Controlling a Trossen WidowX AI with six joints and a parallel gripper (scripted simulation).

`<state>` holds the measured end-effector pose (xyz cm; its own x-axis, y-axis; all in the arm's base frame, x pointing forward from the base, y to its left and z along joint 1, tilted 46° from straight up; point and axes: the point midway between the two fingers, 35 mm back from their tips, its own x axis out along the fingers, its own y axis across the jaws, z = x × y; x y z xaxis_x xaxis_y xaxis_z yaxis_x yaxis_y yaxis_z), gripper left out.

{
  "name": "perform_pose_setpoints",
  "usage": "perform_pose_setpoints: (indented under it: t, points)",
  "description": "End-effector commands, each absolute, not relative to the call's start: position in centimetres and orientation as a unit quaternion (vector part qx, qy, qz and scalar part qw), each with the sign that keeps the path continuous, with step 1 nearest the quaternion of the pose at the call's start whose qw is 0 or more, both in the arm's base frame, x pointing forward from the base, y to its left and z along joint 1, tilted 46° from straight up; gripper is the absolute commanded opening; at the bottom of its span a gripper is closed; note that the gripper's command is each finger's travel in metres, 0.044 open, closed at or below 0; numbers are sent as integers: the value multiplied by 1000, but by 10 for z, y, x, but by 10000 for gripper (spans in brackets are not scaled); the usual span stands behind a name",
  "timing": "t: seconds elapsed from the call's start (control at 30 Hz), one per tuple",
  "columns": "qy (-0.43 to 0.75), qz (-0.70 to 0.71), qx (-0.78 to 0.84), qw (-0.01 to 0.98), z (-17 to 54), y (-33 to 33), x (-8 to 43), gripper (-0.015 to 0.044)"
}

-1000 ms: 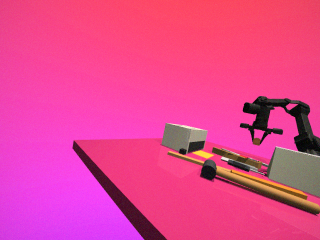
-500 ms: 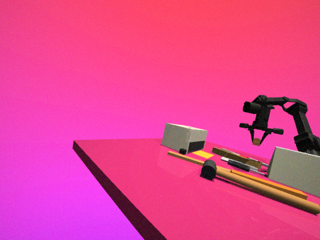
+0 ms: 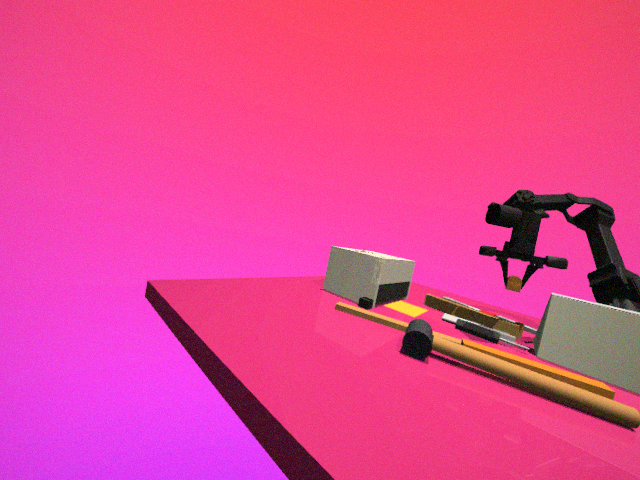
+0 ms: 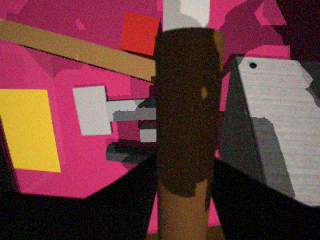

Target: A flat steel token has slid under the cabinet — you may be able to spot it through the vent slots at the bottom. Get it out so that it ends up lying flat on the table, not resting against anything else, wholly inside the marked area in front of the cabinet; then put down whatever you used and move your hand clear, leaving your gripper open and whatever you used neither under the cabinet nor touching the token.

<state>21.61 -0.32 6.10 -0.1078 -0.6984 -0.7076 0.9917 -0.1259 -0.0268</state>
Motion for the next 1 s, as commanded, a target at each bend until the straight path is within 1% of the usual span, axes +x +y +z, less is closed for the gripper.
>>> perform_pose_setpoints:
  t: [0.0,0.97]
  points:
    - [274,-690,266,615,62,-3,216,0]
    - [352,-654,193,642,62,-3,216,0]
